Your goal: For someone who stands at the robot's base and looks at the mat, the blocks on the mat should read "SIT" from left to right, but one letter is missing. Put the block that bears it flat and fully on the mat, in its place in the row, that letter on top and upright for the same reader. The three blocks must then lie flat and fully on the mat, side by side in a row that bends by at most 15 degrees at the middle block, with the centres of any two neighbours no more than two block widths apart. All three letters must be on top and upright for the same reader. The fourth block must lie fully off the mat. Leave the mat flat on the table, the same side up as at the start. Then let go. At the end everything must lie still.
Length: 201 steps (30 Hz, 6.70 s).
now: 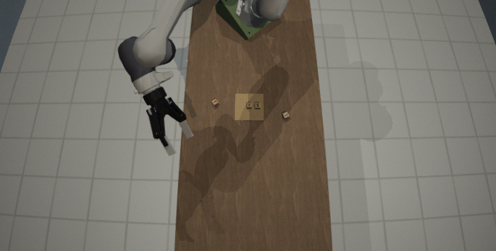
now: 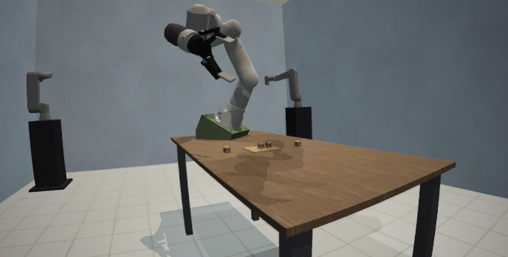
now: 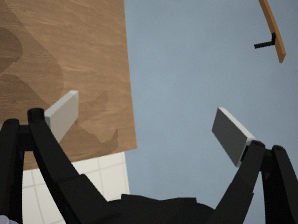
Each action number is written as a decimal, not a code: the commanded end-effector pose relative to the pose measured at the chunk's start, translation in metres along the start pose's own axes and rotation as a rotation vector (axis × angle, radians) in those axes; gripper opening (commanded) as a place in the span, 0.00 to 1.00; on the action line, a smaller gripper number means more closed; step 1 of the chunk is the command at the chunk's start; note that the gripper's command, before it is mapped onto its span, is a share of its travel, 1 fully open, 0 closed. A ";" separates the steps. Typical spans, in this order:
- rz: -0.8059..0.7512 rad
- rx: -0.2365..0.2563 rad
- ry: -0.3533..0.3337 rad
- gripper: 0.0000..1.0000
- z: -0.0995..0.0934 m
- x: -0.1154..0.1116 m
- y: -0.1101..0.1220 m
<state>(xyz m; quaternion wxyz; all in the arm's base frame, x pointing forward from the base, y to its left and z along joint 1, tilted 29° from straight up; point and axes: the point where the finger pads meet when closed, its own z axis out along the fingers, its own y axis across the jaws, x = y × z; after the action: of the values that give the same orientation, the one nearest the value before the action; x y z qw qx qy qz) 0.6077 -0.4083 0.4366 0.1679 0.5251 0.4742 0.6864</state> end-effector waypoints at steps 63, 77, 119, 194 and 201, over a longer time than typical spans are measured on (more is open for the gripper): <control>0.177 0.912 -0.205 1.00 0.142 0.288 -0.432; 0.177 0.912 -0.205 1.00 0.142 0.288 -0.432; 0.007 0.976 -0.121 1.00 0.125 0.272 -0.423; -0.490 1.199 0.167 1.00 0.030 0.203 -0.397; -0.490 1.199 0.167 1.00 0.030 0.203 -0.397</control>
<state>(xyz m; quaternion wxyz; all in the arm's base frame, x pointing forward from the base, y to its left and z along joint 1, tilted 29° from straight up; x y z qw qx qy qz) 0.4479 -0.0497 0.2219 -0.0408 0.3524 0.8910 0.2833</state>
